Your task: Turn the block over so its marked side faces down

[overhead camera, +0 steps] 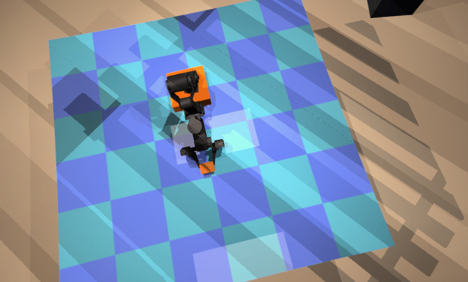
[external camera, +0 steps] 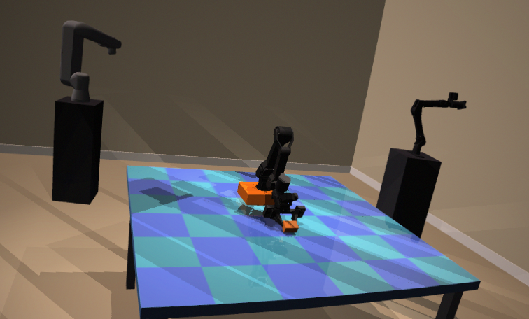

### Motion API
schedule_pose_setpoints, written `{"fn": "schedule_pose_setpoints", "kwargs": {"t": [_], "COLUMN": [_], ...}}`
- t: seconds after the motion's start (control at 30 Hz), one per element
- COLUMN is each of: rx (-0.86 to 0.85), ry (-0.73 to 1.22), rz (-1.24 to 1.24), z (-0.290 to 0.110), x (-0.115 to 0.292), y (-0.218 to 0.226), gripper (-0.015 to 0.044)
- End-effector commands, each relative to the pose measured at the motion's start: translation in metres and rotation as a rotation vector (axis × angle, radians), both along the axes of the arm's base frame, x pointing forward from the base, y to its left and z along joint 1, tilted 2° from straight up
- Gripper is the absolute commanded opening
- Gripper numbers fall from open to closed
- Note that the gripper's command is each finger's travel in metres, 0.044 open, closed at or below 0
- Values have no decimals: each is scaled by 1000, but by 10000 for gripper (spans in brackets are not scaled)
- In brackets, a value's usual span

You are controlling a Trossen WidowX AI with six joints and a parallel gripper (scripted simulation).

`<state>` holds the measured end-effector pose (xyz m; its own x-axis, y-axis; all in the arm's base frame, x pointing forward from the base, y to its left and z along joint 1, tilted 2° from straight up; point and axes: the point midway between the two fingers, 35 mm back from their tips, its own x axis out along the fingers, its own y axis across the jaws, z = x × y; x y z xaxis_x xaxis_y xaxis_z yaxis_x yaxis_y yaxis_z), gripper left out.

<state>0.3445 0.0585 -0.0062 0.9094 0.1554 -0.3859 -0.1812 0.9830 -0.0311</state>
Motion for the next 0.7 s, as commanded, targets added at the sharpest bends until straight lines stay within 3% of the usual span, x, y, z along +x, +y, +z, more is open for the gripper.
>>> {"fn": "schedule_pose_setpoints", "kwargs": {"t": [0.0, 0.2, 0.67], "rx": [-2, -2, -2], "ry": [-6, -6, -6], "rz": [6, 6, 6], "z": [1, 1, 1], "x": [0, 0, 0], "y": [1, 1, 1], "gripper": [289, 440, 440]}}
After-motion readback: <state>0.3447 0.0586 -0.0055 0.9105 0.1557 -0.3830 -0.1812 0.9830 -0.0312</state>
